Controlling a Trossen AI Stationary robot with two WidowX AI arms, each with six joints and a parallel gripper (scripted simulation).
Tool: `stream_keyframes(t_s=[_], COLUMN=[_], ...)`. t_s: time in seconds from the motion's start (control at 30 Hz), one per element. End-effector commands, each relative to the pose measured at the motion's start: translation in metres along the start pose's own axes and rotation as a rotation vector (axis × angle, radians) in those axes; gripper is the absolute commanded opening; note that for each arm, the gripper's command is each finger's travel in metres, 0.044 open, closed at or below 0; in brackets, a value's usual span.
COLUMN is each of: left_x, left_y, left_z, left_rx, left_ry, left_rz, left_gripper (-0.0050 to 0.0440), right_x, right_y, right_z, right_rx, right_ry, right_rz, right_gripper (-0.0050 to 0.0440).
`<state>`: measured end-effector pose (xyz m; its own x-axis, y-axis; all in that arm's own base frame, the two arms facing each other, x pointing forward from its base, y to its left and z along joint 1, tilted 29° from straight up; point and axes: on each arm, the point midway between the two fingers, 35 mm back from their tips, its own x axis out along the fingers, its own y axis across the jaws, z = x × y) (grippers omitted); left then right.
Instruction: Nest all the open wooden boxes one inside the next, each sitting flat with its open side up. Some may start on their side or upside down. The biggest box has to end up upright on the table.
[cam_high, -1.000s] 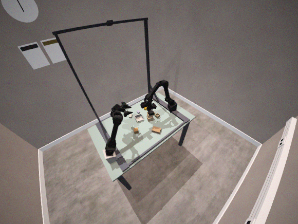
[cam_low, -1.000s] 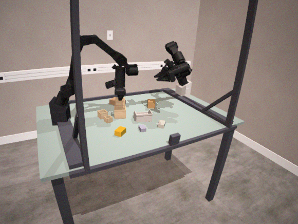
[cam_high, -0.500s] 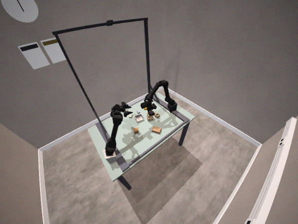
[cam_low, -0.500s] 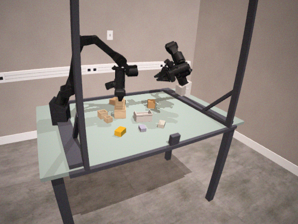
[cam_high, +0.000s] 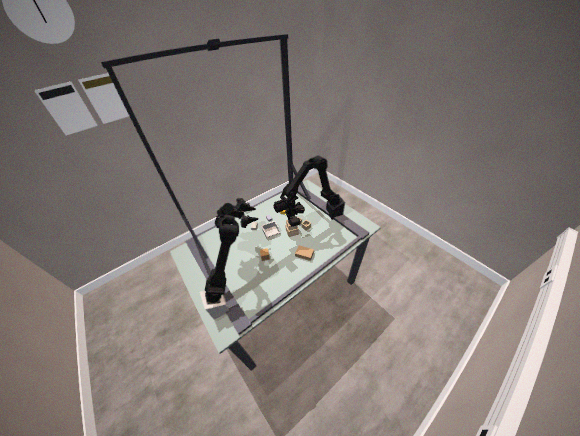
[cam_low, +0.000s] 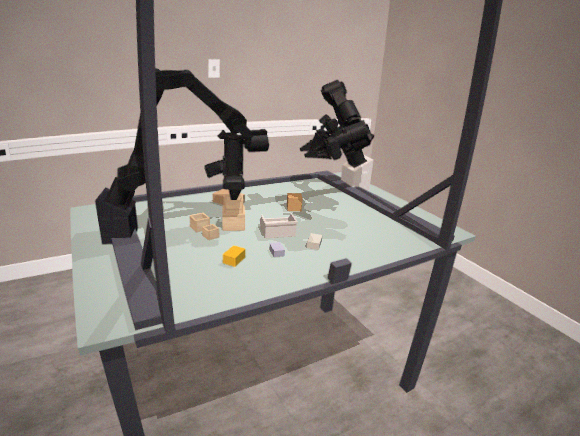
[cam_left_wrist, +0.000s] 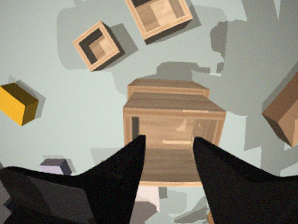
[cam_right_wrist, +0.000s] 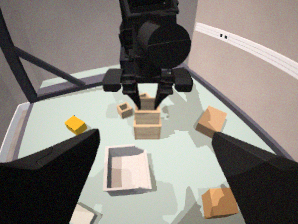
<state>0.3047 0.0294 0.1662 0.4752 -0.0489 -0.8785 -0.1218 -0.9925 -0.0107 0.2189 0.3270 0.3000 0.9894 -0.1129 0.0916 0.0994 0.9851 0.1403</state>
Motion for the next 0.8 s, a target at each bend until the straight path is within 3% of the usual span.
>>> stream_keyframes(t_s=[0.0,0.77], left_x=[0.004,0.031], left_y=[0.001,0.0], left_z=[0.0,0.0], left_rx=[-0.001,-0.001], left_ry=[0.001,0.001], left_rz=[-0.001,-0.001], left_gripper=[0.0245,0.0245], right_x=[0.0,0.0], right_y=[0.0,0.0], right_z=[0.008,0.008], right_rx=[0.023,0.023], right_ry=[-0.003,-0.003], right_rz=[-0.001,-0.001], right_gripper=[0.04,0.04])
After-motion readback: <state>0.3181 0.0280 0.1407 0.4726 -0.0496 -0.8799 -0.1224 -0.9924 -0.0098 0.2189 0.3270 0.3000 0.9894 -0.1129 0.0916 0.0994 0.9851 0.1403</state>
